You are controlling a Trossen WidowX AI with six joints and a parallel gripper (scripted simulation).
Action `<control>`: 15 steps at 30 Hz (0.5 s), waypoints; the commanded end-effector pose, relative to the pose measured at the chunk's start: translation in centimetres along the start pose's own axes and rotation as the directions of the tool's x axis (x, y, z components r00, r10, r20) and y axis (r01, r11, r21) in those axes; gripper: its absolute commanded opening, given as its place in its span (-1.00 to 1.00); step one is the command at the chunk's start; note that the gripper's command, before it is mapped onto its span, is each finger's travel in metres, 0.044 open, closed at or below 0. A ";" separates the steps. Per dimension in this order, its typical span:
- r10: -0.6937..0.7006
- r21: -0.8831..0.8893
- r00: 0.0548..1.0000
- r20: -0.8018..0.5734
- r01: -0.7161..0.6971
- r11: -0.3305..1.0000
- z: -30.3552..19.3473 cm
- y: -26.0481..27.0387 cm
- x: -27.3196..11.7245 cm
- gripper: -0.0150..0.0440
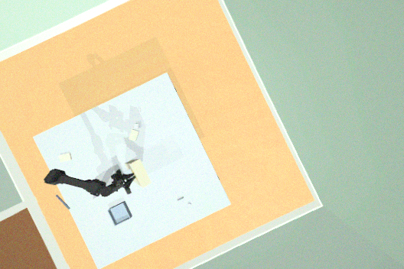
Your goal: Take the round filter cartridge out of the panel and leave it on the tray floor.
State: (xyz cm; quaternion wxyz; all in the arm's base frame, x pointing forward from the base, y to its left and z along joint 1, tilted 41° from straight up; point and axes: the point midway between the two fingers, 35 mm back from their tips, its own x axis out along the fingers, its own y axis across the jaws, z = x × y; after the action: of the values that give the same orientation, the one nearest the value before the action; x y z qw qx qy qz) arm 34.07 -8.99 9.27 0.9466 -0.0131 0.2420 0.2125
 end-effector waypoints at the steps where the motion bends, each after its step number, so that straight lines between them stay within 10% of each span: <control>1: 0.000 0.153 1.000 -0.008 0.001 0.988 0.1 0.0 0.7 -0.49; 15: 0.000 0.085 1.000 -0.008 0.001 0.996 0.1 0.0 0.8 -0.49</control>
State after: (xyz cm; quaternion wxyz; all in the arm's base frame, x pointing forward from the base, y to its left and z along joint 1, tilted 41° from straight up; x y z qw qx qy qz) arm 34.10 -8.97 9.30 0.9459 0.0449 0.2534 0.1976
